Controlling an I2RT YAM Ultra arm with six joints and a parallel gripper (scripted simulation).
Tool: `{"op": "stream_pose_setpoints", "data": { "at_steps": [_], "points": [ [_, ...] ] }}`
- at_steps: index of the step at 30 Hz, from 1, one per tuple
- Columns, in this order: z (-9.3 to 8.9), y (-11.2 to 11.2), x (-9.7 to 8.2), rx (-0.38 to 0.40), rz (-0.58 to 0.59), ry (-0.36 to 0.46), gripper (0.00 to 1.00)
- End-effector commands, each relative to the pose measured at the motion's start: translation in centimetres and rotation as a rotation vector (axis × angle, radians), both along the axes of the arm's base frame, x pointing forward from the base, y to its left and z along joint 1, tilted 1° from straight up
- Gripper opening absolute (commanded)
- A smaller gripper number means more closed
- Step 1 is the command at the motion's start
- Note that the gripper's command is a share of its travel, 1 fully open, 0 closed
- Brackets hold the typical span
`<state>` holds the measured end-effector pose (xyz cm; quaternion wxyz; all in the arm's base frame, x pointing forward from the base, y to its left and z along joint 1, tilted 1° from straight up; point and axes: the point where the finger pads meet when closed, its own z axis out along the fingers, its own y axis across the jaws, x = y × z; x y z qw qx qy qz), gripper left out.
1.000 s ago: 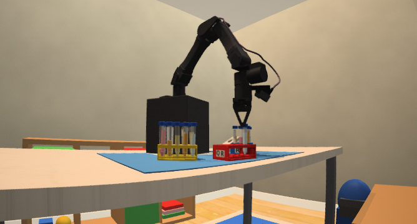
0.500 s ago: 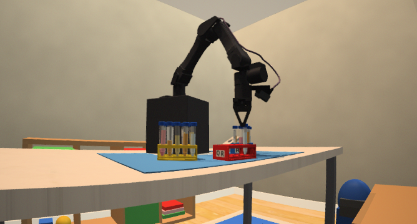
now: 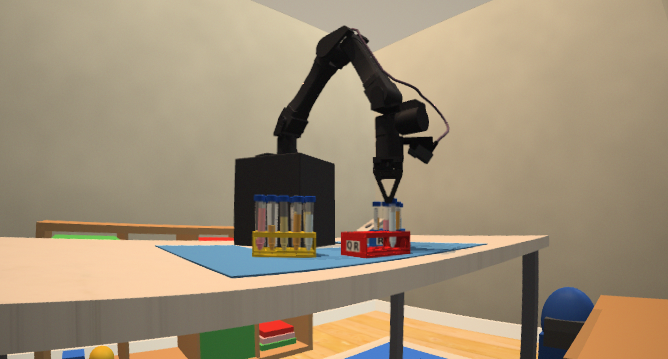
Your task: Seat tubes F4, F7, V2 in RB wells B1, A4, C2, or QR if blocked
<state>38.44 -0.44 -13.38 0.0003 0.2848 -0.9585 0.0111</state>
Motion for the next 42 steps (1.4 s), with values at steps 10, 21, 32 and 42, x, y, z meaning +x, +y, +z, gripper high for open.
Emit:
{"op": "stream_pose_setpoints", "data": {
  "at_steps": [10, 21, 32, 42],
  "points": [
    [1.6, 0.7, -0.1, 0.007, 0.008, -0.005, 0.0],
    [2.9, 0.4, 0.1, 0.007, 0.007, -0.015, 0.0],
    [4.1, 0.0, 0.7, 0.007, 0.005, -0.03, 0.0],
    [4.7, -0.2, 0.2, 0.007, 0.001, -0.019, 0.0]
  ]
}}
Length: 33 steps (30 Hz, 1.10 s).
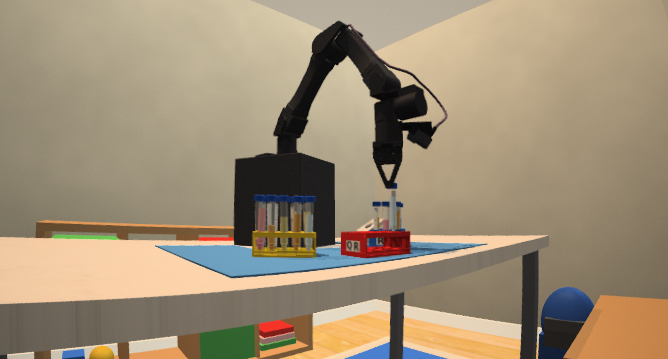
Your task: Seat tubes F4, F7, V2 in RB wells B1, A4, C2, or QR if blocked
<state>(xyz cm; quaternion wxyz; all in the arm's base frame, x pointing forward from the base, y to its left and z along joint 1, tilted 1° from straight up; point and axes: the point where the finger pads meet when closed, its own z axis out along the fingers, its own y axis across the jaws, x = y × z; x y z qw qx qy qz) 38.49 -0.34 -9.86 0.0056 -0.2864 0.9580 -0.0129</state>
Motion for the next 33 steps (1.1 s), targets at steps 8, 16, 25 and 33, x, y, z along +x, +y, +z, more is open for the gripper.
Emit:
{"op": "stream_pose_setpoints", "data": {
  "at_steps": [8, 16, 25, 33],
  "points": [
    [2.4, -0.3, 0.9, 0.006, -0.004, -0.028, 0.0],
    [2.5, -0.3, 0.0, 0.007, -0.004, -0.004, 0.0],
    [3.9, -0.2, 0.9, 0.006, -0.003, -0.028, 0.0],
    [3.5, 0.1, -1.0, 0.007, -0.002, 0.015, 0.0]
  ]
}}
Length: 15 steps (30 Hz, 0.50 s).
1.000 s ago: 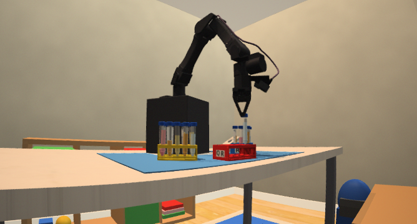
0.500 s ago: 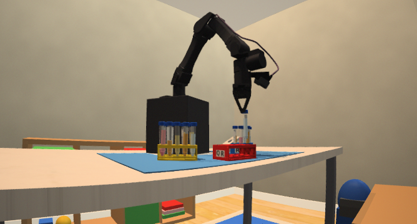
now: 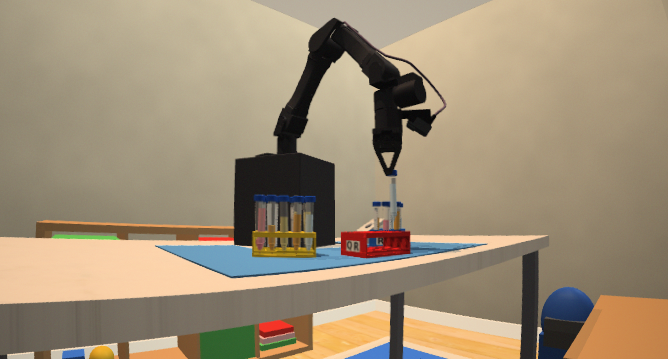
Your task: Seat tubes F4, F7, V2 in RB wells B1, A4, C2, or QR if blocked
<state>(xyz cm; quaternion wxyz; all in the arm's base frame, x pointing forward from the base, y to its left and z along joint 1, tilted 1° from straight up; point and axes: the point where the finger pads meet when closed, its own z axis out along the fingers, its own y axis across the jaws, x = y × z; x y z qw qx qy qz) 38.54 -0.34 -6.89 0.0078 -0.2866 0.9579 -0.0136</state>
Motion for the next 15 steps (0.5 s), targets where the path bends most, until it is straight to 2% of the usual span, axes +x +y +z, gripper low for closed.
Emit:
{"op": "stream_pose_setpoints", "data": {
  "at_steps": [1, 15],
  "points": [
    [0.6, 0.3, -1.1, 0.007, -0.001, 0.02, 0.0],
    [0.8, 0.9, -2.5, 0.007, 0.002, -0.006, 0.0]
  ]
}}
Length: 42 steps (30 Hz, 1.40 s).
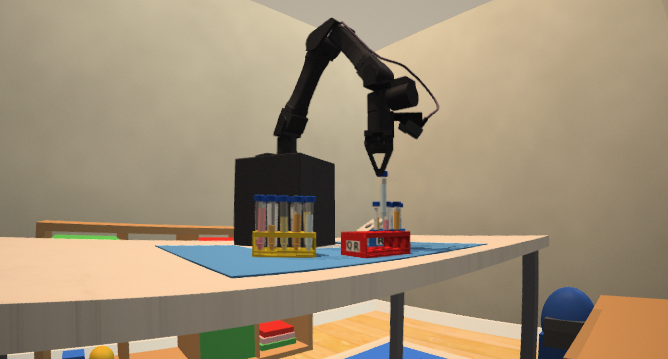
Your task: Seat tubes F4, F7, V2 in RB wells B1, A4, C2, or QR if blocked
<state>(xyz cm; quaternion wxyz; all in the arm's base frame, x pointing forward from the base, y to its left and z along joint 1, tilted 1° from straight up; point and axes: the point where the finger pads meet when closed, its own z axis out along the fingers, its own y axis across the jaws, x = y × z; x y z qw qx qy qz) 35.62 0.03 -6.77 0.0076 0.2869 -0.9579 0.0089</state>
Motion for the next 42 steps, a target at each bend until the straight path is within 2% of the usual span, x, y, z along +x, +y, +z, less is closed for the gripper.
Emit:
{"op": "stream_pose_setpoints", "data": {
  "at_steps": [1, 24, 25, 42],
  "points": [
    [0.7, 0.6, 0.4, 0.007, 0.002, -0.038, 0.0],
    [0.9, 1.1, -3.0, 0.007, 0.002, -0.037, 0.0],
    [0.9, 0.2, -3.2, 0.006, -0.004, -0.037, 0.0],
    [0.9, -3.8, -6.1, 0.006, -0.004, -0.037, 0.0]
  ]
}}
